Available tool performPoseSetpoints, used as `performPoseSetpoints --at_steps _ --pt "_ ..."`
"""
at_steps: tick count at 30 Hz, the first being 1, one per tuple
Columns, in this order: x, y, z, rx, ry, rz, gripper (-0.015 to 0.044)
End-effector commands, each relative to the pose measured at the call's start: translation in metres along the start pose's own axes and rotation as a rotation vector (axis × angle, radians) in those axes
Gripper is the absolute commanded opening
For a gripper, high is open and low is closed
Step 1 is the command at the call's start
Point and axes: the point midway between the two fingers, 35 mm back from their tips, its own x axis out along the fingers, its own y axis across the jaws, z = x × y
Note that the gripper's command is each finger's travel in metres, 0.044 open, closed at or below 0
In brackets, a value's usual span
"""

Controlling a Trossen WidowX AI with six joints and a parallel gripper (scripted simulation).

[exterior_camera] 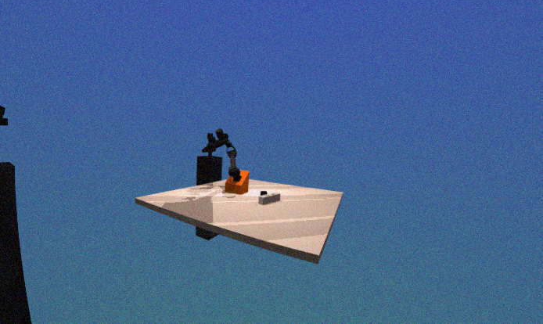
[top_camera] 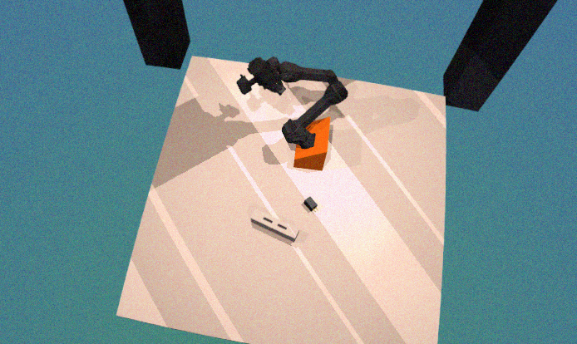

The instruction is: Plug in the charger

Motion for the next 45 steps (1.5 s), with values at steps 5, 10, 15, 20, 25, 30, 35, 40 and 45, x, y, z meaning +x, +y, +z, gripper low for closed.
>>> performPoseSetpoints --at_steps 5,10,15,20,25,30,35,40,45 --pt "0.004 0.009 -0.002 -0.034 0.016 0.019 0.0440" --pt "0.011 0.032 -0.009 -0.114 0.051 0.064 0.0440" --pt "0.017 0.055 -0.019 -0.177 0.094 0.126 0.0440" --pt "0.020 0.078 -0.030 -0.241 0.136 0.190 0.0440" --pt "0.022 0.101 -0.040 -0.313 0.169 0.244 0.0440" --pt "0.022 0.123 -0.052 -0.386 0.200 0.300 0.0440" --pt "0.020 0.143 -0.065 -0.461 0.230 0.355 0.0440" --pt "0.016 0.163 -0.079 -0.537 0.257 0.410 0.0440" --pt "0.009 0.181 -0.098 -0.611 0.292 0.477 0.0440"
